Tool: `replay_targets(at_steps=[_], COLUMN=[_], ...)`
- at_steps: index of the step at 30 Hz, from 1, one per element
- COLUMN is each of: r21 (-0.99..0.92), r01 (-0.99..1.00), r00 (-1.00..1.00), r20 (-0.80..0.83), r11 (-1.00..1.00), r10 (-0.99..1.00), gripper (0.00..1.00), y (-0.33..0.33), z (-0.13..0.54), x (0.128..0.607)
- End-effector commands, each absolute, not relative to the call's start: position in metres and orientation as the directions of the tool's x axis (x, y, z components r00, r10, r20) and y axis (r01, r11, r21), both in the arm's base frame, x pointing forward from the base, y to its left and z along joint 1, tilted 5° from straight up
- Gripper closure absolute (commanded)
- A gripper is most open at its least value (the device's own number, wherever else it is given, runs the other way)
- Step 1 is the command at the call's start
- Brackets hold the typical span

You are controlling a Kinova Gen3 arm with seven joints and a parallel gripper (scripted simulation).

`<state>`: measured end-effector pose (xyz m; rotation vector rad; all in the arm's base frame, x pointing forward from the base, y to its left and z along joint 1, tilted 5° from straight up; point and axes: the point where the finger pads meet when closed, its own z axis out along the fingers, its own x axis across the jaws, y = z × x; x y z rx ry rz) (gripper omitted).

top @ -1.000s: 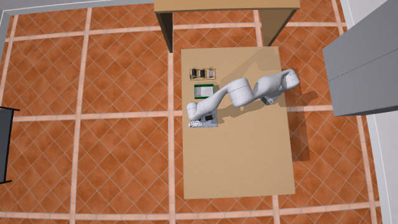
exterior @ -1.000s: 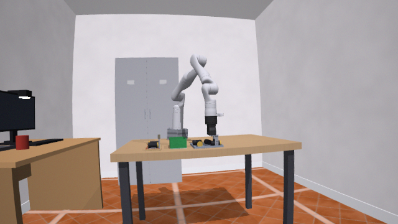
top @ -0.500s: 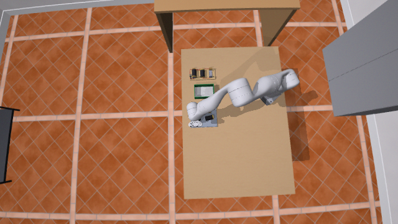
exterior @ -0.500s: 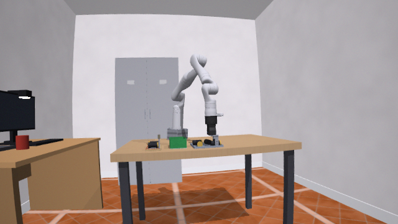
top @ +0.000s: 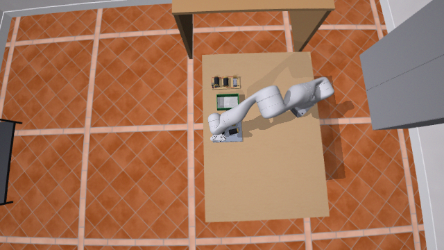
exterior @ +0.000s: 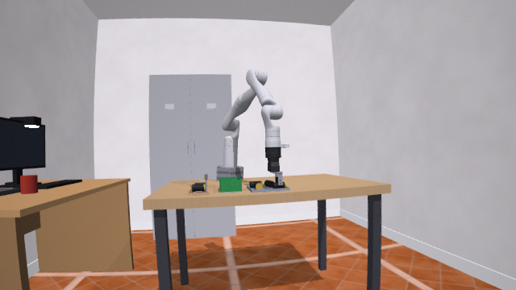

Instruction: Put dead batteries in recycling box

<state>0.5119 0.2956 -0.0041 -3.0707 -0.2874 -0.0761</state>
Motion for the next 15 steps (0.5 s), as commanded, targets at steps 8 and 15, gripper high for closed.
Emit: replay_targets(at_steps=[8,15], r21=[-0.057,-0.057], r01=[0.188,0.188], r00=[0.981,0.981], r20=[0.069,0.069], r11=[-0.981,-0.981], r10=[0.184,0.184], gripper=[0.1,0.1], y=[0.295,0.295], z=[0.042,0.048], x=[0.514,0.513])
